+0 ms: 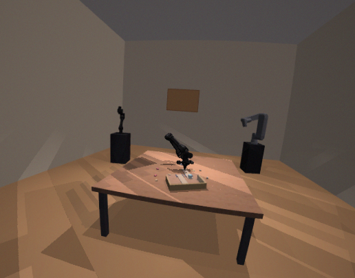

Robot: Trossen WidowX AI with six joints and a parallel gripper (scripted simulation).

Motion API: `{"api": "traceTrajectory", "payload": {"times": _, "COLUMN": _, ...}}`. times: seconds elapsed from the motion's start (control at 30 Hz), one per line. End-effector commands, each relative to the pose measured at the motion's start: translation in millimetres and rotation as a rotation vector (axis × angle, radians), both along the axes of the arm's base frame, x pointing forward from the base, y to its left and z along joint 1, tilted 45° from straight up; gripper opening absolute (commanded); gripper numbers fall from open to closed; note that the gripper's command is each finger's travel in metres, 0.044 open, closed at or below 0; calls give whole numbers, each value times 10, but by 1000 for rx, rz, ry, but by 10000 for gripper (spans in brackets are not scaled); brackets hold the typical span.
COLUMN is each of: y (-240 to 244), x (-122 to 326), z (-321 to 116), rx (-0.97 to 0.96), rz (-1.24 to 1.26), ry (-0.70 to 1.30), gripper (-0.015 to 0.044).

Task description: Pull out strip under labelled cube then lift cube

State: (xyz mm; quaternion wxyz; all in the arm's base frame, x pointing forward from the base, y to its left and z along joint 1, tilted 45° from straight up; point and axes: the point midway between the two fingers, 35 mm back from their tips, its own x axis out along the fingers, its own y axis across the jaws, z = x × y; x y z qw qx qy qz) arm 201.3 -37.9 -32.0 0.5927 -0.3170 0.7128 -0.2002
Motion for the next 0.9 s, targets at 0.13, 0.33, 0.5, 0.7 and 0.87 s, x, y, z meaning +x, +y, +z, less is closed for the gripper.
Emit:
{"api": "traceTrajectory", "payload": {"times": 0.13, "y": -57, "x": -211, "z": 9, "rx": -5, "rz": -19, "ry": 30, "gripper": 0}}
{"api": "traceTrajectory", "payload": {"times": 0.33, "y": -59, "x": -226, "z": 14, "rx": -5, "rz": -19, "ry": 30, "gripper": 0}}
{"api": "traceTrajectory", "payload": {"times": 0.5, "y": -59, "x": -226, "z": 14, "rx": -5, "rz": -19, "ry": 30, "gripper": 0}}
{"api": "traceTrajectory", "payload": {"times": 0.7, "y": -59, "x": -226, "z": 14, "rx": -5, "rz": -19, "ry": 30, "gripper": 0}}
{"api": "traceTrajectory", "payload": {"times": 0.87, "y": -59, "x": -226, "z": 14, "rx": -5, "rz": -19, "ry": 30, "gripper": 0}}
